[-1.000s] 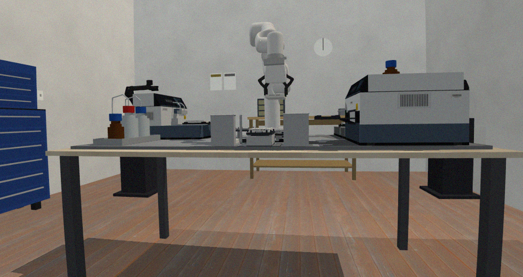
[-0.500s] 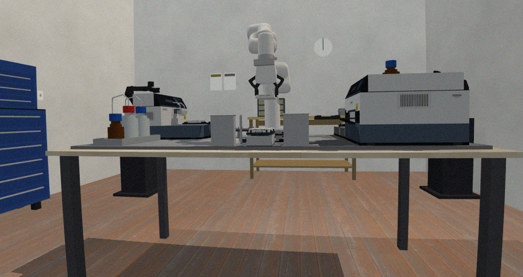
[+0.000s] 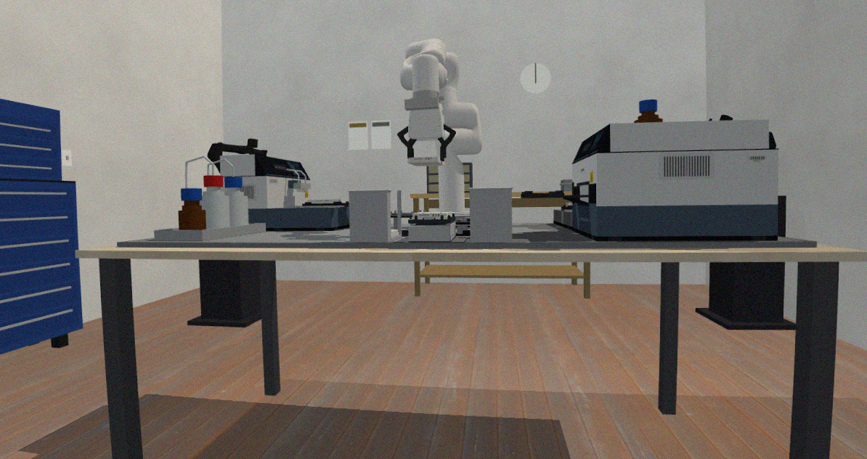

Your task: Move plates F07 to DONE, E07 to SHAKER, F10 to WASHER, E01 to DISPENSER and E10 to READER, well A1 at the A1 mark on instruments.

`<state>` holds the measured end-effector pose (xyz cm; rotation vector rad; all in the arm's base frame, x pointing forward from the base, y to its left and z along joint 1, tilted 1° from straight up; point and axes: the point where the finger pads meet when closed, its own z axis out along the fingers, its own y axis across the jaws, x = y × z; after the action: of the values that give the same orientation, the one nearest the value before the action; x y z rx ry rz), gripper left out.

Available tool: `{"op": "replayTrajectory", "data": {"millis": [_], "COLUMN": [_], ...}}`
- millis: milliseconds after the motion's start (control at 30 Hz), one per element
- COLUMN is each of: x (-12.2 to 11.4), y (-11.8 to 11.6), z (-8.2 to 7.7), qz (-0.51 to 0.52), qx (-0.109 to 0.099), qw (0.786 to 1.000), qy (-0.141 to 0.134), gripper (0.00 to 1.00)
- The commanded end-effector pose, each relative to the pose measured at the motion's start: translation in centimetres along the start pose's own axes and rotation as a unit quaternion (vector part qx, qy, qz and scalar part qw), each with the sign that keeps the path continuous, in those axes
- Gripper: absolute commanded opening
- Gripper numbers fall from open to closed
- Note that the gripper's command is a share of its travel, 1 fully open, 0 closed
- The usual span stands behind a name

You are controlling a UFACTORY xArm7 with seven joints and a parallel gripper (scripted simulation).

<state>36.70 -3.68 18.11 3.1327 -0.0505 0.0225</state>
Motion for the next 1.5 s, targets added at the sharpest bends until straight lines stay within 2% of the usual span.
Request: {"op": "replayTrajectory", "data": {"millis": [0,233,867,1467], "x": [0.2,0.2,3.3,8.4], "y": [1.0,2.6,7.4,9.0], "z": [-0.2,-0.2,-0.2,-0.2], "qz": [0.0,0.0,0.001,0.002], "qx": [0.0,0.0,0.0,0.0], "qw": [1.0,1.0,1.0,1.0], "qy": [0.003,0.003,0.003,0.003], "gripper": [0.0,0.0,0.0,0.0]}}
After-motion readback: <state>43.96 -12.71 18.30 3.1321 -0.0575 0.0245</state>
